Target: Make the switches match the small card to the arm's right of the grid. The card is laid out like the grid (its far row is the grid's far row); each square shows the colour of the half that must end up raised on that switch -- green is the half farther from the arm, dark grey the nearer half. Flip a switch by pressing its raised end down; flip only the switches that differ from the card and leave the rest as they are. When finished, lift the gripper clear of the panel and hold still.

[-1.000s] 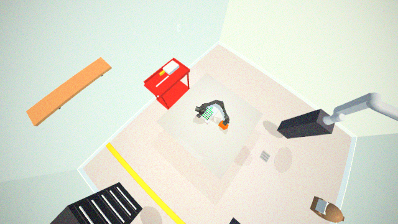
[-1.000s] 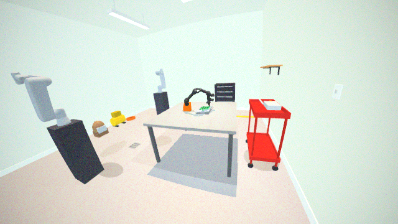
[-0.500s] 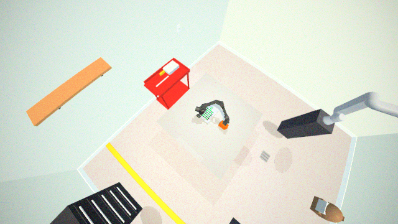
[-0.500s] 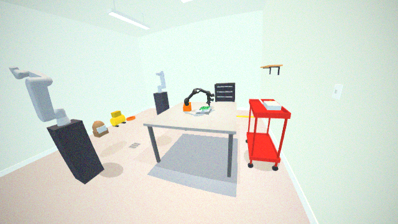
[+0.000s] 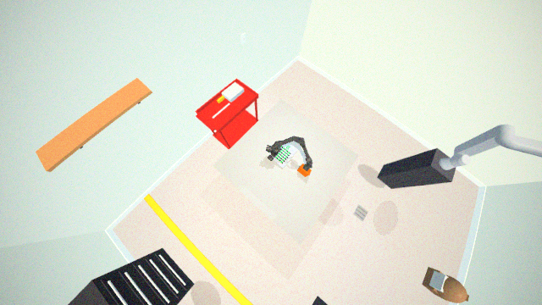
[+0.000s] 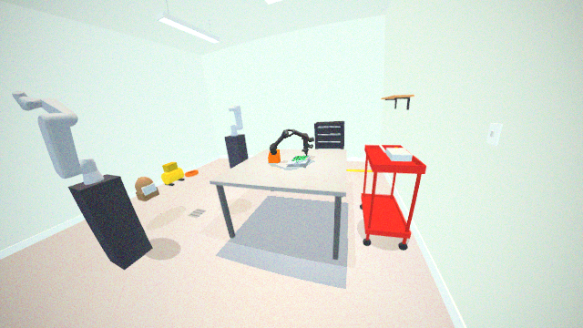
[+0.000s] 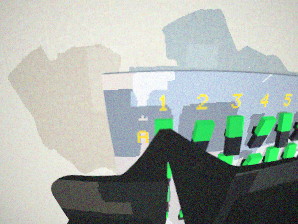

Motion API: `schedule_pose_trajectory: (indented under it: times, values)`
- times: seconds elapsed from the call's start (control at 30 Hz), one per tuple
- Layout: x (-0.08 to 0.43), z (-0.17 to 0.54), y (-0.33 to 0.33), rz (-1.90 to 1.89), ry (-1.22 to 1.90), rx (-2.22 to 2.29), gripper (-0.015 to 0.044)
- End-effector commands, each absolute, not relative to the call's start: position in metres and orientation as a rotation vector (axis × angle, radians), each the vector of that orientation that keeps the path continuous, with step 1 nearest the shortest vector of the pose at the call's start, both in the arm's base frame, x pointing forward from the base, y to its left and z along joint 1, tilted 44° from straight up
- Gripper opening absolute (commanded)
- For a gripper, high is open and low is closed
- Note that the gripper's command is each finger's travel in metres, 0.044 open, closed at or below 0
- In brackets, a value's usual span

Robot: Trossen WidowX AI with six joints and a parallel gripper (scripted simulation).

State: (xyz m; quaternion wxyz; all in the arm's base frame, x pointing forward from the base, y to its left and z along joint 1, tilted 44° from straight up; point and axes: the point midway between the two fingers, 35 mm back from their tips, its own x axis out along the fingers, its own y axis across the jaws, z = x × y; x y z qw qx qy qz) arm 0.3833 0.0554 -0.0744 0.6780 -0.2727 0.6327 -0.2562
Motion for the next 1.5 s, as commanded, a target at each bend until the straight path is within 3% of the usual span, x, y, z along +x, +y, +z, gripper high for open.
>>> schedule_pose_trajectory:
  times: [0.0, 0.23, 0.47, 1.47]
  values:
    - [0.382, -0.053, 0.079, -0.563, 1.406, -0.612, 0.0]
    - [0.376, -0.028, 0.098, -0.561, 1.395, -0.617, 0.0]
    - [0.358, 0.01, 0.055, -0.563, 1.395, -0.62, 0.0]
    - [0.363, -0.032, 0.014, -0.555, 1.37, -0.627, 0.0]
